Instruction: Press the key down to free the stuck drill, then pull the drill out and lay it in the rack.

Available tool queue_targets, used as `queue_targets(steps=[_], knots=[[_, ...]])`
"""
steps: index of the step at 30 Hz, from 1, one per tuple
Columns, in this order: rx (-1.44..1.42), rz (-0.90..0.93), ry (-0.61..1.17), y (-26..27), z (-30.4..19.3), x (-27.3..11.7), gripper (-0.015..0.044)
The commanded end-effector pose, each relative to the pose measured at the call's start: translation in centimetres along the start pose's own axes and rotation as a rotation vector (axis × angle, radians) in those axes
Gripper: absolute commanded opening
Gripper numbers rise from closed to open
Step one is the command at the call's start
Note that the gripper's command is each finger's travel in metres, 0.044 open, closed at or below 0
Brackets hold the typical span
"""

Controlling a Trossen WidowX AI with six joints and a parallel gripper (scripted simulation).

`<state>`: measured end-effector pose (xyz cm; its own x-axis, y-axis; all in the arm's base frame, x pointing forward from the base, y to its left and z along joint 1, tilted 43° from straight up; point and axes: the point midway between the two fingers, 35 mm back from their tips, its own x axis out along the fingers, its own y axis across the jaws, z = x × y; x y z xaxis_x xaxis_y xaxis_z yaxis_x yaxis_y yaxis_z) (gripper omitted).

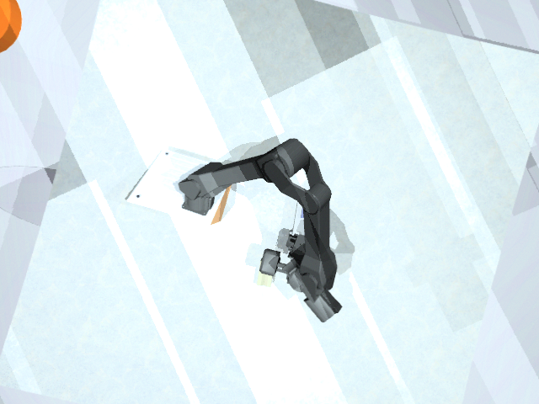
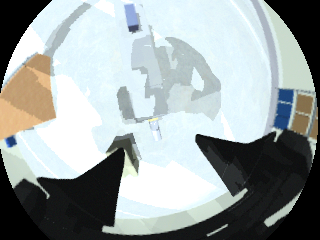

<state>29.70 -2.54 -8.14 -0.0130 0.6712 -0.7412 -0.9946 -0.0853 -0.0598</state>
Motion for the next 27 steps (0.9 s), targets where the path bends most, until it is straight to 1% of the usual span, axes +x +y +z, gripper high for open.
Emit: queue_targets(steps=[1, 14, 27], knots=[[-0.082, 0.003, 0.002, 0.2, -0.9, 0.7, 0.0440], [-0.082, 0.003, 0.002, 0.2, -0.9, 0.8, 0.0440], [-0.082, 0.003, 0.002, 0.1, -0.4, 2.7, 0.0440]])
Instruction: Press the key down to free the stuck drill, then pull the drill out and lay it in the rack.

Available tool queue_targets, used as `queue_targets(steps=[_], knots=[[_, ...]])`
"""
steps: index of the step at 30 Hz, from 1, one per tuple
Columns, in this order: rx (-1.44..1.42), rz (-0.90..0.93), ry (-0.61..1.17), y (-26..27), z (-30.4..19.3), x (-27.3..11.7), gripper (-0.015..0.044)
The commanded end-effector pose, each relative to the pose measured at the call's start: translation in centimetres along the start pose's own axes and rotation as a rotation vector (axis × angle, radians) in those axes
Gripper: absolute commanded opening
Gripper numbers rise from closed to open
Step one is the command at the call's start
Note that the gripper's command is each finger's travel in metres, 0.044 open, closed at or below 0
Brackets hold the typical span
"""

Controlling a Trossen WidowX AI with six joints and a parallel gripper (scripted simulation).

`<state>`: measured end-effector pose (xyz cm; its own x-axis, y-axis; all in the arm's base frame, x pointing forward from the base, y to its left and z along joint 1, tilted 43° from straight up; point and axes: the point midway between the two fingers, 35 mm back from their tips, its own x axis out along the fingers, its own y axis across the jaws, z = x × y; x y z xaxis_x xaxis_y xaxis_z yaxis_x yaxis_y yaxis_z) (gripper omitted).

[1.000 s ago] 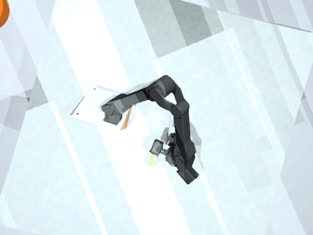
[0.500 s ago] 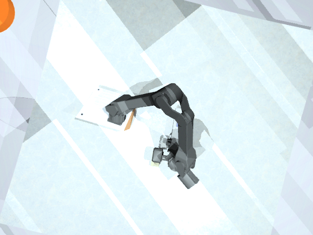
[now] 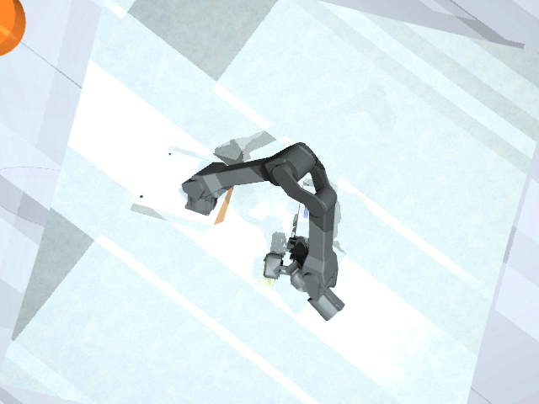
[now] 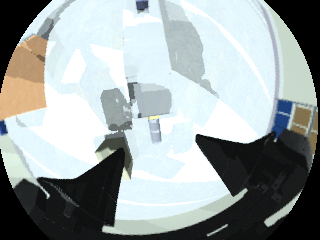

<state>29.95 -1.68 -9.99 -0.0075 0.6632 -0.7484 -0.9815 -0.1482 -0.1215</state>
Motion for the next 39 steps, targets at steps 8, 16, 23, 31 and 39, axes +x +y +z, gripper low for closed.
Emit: queue_targets(steps=[8, 16, 23, 31, 39], knots=[[0.007, 0.006, -0.011, 0.3, 0.7, 2.0, 0.0440], [0.007, 0.007, -0.012, 0.4, 1.1, 3.2, 0.0440], [0.007, 0.007, -0.014, 0.4, 1.3, 3.9, 0.0440], [0.001, 0.004, -0.007, 0.2, 1.2, 3.6, 0.0309], [0.001, 0.004, -0.007, 0.2, 1.2, 3.6, 0.0099]])
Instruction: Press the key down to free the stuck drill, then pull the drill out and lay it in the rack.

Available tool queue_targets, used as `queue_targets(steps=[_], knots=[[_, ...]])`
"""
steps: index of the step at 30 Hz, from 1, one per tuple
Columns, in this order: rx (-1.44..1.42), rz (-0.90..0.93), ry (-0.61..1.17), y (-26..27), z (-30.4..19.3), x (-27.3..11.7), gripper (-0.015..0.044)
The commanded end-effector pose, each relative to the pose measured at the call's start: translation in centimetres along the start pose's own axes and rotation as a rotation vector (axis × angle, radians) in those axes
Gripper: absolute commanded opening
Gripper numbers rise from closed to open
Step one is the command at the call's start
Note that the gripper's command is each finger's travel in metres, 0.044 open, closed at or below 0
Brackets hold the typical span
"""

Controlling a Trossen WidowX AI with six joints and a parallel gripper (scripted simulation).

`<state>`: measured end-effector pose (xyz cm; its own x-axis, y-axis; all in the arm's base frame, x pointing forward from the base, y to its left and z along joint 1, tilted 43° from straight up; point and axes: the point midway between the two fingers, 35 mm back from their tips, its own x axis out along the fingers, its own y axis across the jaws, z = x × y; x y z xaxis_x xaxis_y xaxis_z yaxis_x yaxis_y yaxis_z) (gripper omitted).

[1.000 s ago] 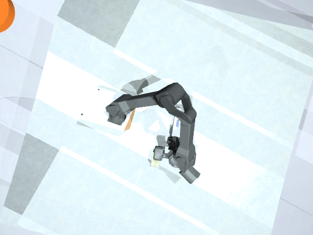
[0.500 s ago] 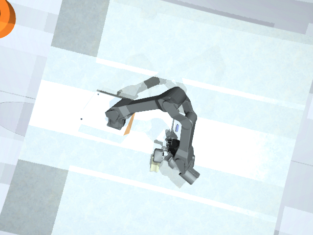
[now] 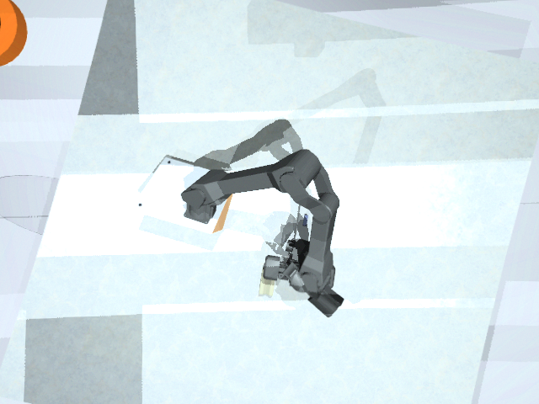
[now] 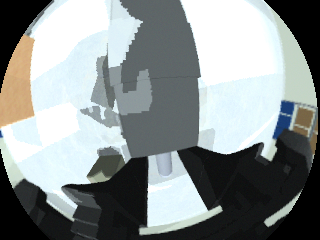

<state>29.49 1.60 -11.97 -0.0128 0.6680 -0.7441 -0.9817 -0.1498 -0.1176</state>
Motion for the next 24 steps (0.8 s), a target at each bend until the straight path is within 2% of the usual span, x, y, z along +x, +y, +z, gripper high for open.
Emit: queue_targets(steps=[1, 2, 9, 24], knots=[[-0.001, 0.000, 0.000, 0.0, 0.0, 0.0, 0.0072], [-0.001, 0.000, 0.000, 0.0, 0.0, 0.0, 0.0046], [-0.001, 0.000, 0.000, 0.0, 0.0, 0.0, 0.0000], [0.005, 0.002, -0.005, 0.1, -1.5, -0.1, 0.0000]])
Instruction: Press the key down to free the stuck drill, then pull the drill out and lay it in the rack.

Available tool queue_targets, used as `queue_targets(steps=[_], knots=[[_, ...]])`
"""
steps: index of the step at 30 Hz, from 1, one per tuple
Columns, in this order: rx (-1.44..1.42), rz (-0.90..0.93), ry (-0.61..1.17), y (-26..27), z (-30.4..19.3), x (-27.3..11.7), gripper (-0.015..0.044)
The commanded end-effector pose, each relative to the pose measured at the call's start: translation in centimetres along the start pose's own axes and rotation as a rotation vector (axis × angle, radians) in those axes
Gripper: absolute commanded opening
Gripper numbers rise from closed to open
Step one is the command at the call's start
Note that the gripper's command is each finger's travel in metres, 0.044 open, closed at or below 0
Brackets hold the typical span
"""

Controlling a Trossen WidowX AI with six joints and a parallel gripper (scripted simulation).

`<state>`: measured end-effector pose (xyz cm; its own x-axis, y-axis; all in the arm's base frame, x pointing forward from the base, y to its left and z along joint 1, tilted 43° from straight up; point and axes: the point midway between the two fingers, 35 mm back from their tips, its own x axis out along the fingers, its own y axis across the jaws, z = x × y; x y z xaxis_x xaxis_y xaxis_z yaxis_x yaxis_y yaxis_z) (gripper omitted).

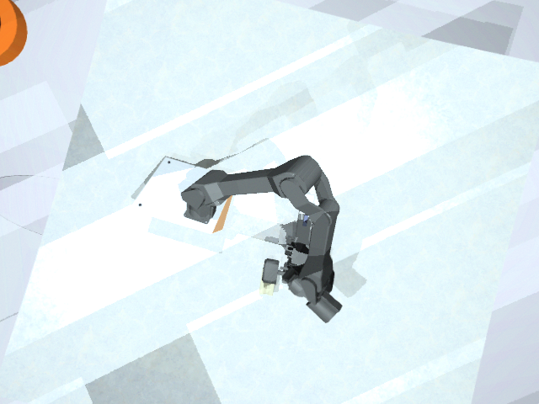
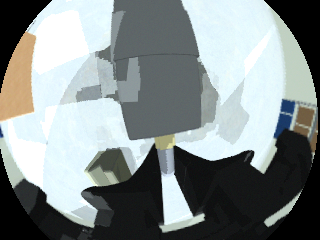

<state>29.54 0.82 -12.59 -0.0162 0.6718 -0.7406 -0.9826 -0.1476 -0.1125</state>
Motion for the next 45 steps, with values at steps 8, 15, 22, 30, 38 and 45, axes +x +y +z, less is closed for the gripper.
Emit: queue_targets(steps=[8, 15, 22, 30, 38, 45], knots=[[0.000, 0.000, 0.001, -0.1, -1.8, -0.1, 0.0000], [0.000, 0.000, 0.002, -0.1, -2.7, -0.1, 0.0000], [-0.001, -0.001, 0.003, -0.1, -3.8, -0.1, 0.0000], [-0.001, -0.001, 0.000, -0.1, -3.1, -0.1, 0.0210], [0.000, 0.000, 0.002, -0.1, -2.8, 0.0, 0.0420], [0.000, 0.000, 0.002, -0.1, -2.6, 0.1, 0.0440]])
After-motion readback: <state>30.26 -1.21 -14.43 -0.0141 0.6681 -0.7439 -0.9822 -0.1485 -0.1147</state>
